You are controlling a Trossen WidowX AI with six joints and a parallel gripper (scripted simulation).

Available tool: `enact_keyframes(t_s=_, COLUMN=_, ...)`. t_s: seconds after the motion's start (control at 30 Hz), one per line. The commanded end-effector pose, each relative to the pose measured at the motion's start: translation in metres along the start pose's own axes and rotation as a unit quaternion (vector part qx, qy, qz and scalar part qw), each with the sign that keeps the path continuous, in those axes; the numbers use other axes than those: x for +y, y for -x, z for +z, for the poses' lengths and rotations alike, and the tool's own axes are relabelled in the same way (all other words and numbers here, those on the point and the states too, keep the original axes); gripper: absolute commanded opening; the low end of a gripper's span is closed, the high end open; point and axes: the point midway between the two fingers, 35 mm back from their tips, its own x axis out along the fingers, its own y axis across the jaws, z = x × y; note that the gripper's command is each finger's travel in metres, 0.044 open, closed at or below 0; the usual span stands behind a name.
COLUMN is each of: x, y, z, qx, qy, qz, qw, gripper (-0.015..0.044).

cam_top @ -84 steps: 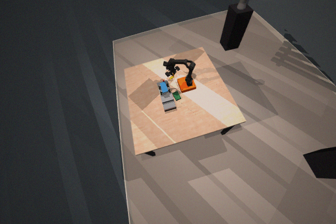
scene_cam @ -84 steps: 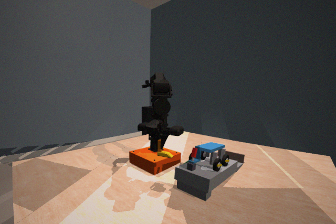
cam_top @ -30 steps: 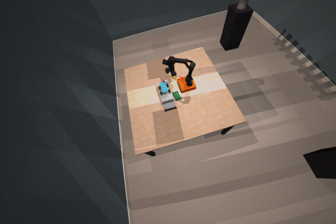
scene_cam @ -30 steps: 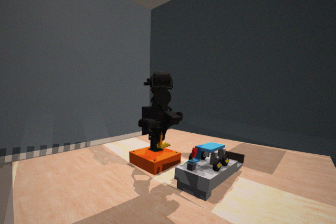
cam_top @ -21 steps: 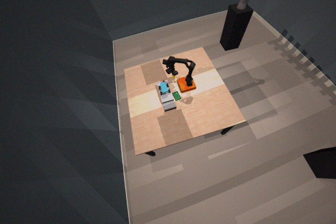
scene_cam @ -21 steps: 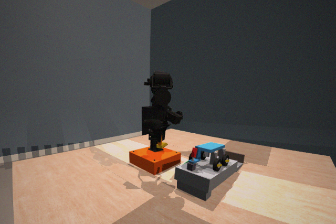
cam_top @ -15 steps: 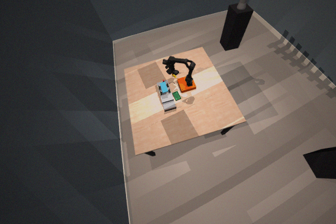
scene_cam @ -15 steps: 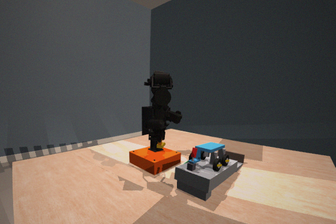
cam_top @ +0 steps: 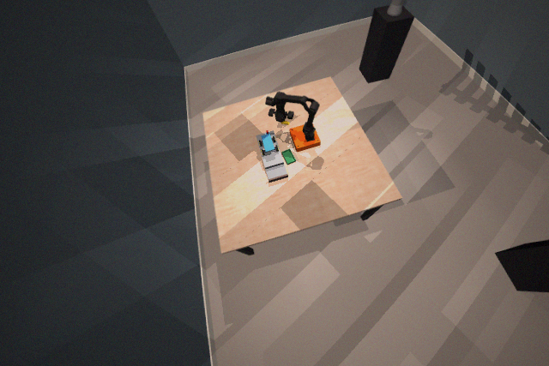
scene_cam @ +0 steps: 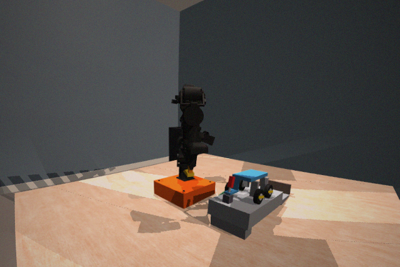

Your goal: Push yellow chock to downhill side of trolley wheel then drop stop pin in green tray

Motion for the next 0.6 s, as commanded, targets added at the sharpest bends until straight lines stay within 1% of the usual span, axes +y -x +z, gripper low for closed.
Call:
enact_keyframes(t_s=0.0, x=-0.0001, y=0.0, z=0.0007, qx=-0.003, qy=0.068, qz=0.0, qw=0.998, gripper=0.0)
enact_keyframes(t_s=0.37, x=-0.0002, y=0.0, z=0.0007, qx=-0.004, qy=0.251, qz=0.001, qw=0.968, gripper=0.0)
enact_keyframes(t_s=0.57, x=-0.0002, y=0.0, z=0.0007, qx=-0.004, qy=0.261, qz=0.001, qw=0.965, gripper=0.0)
